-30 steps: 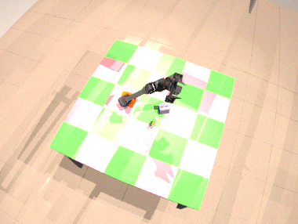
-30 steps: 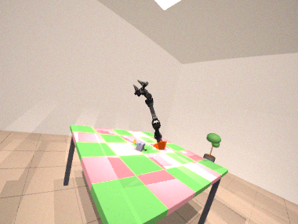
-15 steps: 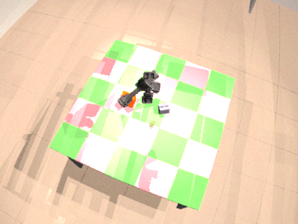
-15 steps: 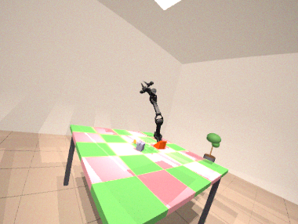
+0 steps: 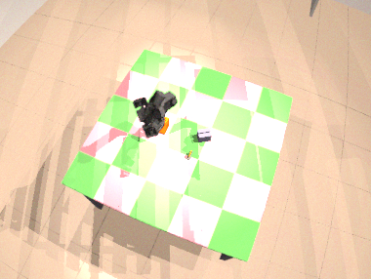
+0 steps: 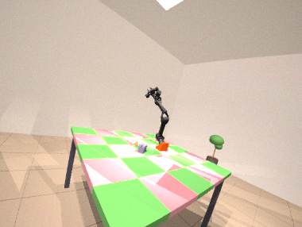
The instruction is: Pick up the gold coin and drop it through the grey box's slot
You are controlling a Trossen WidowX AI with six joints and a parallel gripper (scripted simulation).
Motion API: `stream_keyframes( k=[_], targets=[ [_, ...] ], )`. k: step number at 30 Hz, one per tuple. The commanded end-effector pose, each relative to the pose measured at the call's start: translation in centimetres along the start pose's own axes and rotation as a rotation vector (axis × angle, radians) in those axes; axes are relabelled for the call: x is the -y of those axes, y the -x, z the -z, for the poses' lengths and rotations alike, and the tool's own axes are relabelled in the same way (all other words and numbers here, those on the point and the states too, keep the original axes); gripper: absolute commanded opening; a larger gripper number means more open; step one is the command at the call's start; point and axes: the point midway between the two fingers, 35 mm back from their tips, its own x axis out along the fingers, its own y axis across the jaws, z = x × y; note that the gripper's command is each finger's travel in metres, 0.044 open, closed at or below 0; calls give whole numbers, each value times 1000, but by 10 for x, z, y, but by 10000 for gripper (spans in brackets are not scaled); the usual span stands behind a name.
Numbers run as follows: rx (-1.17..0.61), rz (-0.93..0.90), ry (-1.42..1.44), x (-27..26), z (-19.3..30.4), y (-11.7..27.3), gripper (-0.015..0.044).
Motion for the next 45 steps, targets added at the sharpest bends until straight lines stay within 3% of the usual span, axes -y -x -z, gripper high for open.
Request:
stream_keyframes(
  k=[1,11,20,26,33,39,45],
  targets=[
    [-116,-48,-106,-15,58,-7,161],
    [-418,-313,-416,-120,193,-5,161],
    [-594,-717,-607,-270,227,30,161],
    [-635,-1047,-658,-362,200,73,161],
    [-630,-1442,-683,-438,132,144,161],
    [-466,-1798,-523,-470,62,212,161],
    [-163,-2105,-239,-470,-7,286,161]
  ],
)
